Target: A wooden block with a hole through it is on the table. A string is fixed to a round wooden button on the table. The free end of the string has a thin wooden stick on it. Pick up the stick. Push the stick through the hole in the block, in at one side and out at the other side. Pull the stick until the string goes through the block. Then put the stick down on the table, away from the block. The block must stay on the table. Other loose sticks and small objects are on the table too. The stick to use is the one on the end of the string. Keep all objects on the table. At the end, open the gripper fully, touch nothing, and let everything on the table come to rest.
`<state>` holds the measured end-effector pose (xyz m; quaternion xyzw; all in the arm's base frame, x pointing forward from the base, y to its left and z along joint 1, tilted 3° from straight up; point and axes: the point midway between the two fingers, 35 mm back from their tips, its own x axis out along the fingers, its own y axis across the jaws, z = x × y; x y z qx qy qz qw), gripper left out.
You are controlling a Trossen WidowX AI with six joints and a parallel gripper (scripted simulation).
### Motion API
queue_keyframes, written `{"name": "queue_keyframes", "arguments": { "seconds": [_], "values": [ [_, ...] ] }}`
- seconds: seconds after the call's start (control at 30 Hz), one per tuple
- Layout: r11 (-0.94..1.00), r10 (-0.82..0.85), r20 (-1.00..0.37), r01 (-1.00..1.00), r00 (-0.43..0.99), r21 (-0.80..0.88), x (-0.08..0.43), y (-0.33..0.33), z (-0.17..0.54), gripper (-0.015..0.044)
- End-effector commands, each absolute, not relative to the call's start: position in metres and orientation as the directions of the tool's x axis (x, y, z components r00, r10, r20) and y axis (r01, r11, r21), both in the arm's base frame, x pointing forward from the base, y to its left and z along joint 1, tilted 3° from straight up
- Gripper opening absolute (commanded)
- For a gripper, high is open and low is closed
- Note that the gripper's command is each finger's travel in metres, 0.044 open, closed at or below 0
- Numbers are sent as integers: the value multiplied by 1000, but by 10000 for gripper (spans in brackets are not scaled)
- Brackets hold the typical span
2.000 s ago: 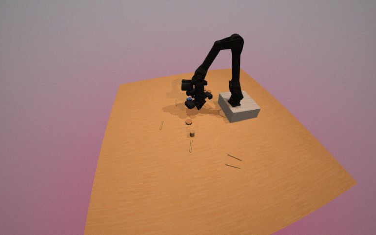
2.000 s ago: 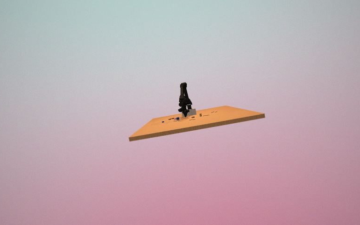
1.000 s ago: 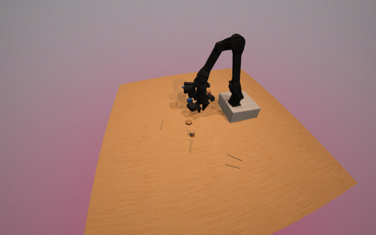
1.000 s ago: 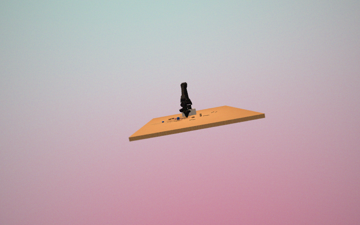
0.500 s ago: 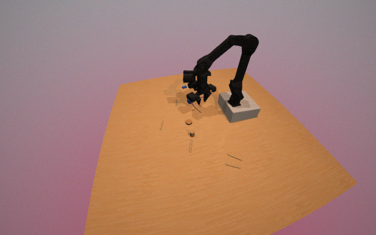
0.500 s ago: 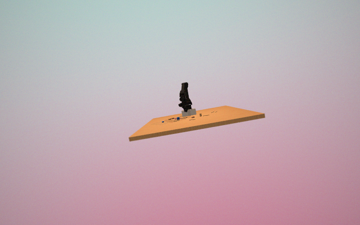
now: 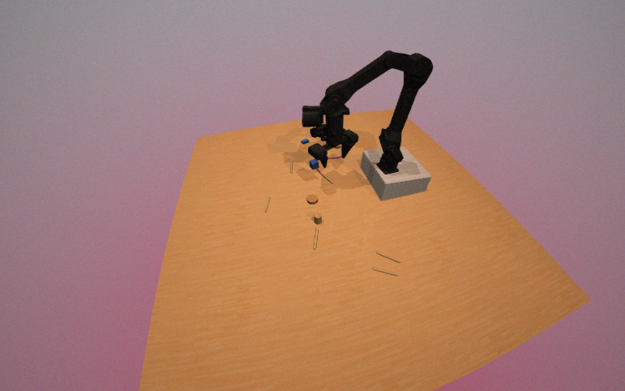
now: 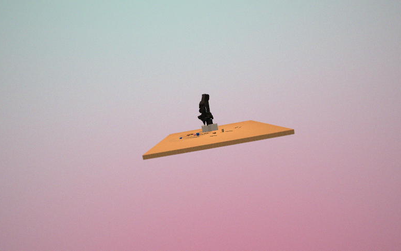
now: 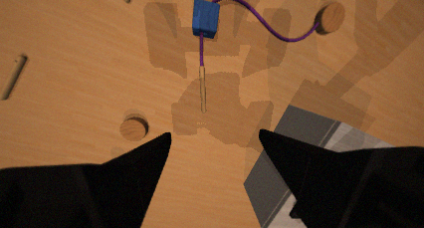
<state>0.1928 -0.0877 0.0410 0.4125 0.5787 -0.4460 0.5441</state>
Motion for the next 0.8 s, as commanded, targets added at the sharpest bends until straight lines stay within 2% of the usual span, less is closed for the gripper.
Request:
{"name": "queue_keyframes", "arguments": {
  "seconds": [0.0,0.77],
  "values": [
    [261,-9,-998,963,-66,-66,193,-88,43,440],
    [262,-8,-998,963,-68,-68,193,-88,42,440]
  ]
}}
